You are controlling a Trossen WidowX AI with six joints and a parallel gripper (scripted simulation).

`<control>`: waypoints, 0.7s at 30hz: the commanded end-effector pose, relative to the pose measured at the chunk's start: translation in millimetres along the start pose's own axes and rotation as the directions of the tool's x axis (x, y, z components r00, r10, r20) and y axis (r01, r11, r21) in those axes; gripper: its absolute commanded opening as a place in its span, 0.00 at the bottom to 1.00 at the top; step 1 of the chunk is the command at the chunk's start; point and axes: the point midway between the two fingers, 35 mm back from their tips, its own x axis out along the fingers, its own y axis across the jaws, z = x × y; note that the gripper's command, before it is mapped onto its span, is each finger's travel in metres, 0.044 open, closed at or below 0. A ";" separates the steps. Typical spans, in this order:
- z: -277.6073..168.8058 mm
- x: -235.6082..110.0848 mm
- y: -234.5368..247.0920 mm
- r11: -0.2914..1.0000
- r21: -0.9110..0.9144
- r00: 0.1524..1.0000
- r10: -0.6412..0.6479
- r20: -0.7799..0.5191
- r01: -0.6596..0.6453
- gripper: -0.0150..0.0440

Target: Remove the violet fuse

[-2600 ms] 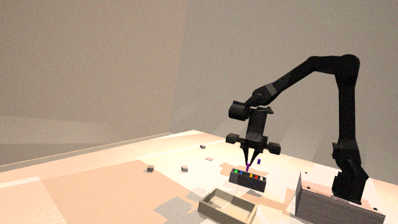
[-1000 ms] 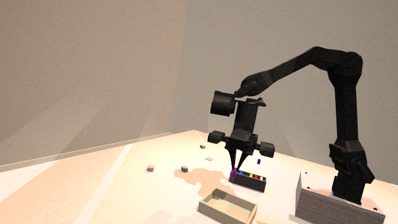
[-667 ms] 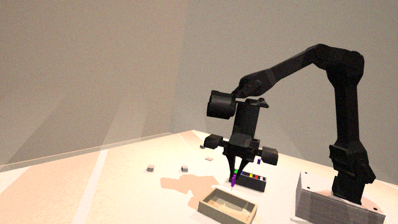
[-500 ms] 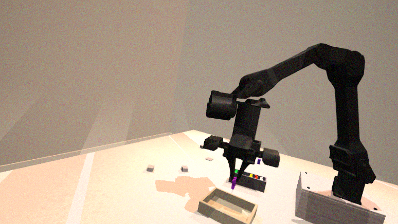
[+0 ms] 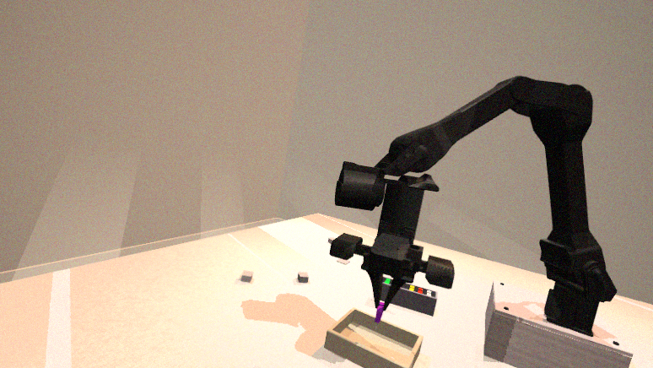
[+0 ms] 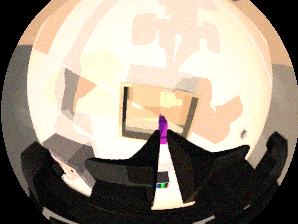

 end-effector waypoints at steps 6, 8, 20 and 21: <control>-0.2 14.7 1.5 1.000 0.004 1.000 0.004 0.002 -0.004 0.25; -0.3 17.6 1.7 1.000 0.004 1.000 0.004 0.002 -0.004 0.25; -0.3 15.4 0.7 1.000 0.001 1.000 0.001 0.000 -0.001 0.70; -0.3 15.4 0.7 1.000 0.001 1.000 0.001 0.000 -0.001 0.74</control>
